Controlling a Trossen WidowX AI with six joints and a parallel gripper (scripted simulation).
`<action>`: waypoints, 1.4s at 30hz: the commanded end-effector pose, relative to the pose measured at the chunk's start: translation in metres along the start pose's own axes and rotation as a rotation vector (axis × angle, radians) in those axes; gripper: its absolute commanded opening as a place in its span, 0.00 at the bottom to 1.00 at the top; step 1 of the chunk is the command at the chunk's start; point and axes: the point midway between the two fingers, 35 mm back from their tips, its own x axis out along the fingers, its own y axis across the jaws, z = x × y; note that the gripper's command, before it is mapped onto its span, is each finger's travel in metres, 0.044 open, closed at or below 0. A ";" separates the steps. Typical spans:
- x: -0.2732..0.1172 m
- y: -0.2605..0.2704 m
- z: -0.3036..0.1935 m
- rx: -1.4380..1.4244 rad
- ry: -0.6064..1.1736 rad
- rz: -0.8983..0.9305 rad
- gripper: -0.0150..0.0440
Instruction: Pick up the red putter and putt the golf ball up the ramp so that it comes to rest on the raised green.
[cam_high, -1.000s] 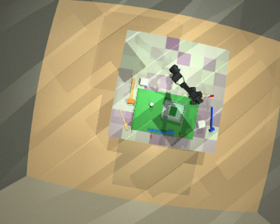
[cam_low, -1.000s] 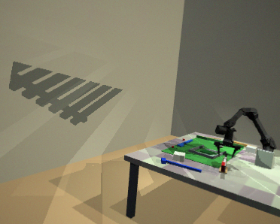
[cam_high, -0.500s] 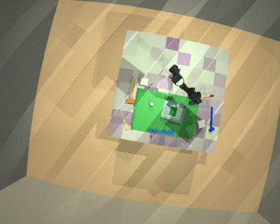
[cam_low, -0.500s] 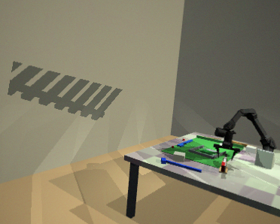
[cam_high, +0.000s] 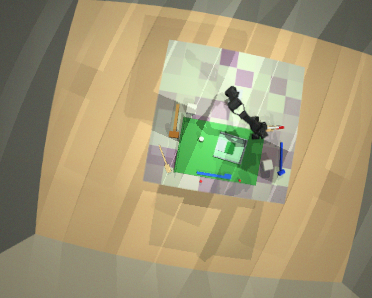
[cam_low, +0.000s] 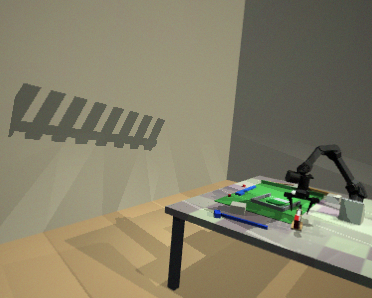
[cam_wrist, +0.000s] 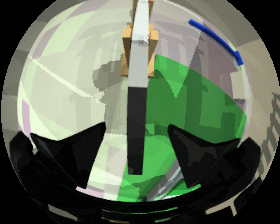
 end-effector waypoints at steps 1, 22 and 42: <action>0.000 0.000 0.000 0.000 0.000 0.000 0.78; -0.010 -0.002 0.004 0.000 -0.001 0.000 0.25; -0.098 -0.005 0.011 0.054 0.005 -0.007 0.25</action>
